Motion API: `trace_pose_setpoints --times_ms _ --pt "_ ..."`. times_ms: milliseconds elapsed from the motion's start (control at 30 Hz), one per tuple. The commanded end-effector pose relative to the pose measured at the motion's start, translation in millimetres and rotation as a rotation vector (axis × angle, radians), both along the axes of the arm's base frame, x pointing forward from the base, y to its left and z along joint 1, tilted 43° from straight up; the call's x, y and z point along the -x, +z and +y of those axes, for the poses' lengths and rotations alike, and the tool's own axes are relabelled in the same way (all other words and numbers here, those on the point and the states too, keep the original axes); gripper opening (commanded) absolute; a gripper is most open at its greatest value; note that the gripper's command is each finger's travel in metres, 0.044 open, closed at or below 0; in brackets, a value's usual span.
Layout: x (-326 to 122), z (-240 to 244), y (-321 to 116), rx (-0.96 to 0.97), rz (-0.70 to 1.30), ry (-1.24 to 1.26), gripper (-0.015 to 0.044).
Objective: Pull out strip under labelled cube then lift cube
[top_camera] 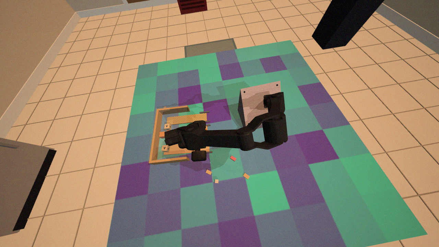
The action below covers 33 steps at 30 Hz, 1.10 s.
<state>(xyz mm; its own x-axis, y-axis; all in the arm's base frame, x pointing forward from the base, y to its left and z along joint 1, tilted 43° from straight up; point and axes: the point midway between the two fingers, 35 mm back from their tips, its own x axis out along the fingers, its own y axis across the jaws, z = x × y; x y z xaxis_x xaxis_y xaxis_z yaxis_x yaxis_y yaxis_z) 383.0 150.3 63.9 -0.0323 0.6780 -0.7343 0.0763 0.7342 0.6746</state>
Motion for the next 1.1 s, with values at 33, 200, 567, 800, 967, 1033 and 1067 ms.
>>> trace_pose_setpoints --times_ms 33,200,567,800,967,1033,1067 --pt "-0.1 5.7 -7.3 0.003 0.003 -0.004 0.0000" --pt "0.2 11.0 -13.6 0.003 0.003 -0.004 0.0000" --pt "1.8 22.2 -27.7 0.002 0.003 -0.004 0.0000" --pt "3.0 29.2 -36.6 0.001 0.003 -0.004 0.0000" --pt "3.7 32.7 -40.9 0.000 0.003 -0.004 0.0000" --pt "3.7 32.7 -40.9 0.000 0.003 -0.004 0.0000" --pt "3.7 32.7 -40.9 0.000 0.003 -0.004 0.0000"
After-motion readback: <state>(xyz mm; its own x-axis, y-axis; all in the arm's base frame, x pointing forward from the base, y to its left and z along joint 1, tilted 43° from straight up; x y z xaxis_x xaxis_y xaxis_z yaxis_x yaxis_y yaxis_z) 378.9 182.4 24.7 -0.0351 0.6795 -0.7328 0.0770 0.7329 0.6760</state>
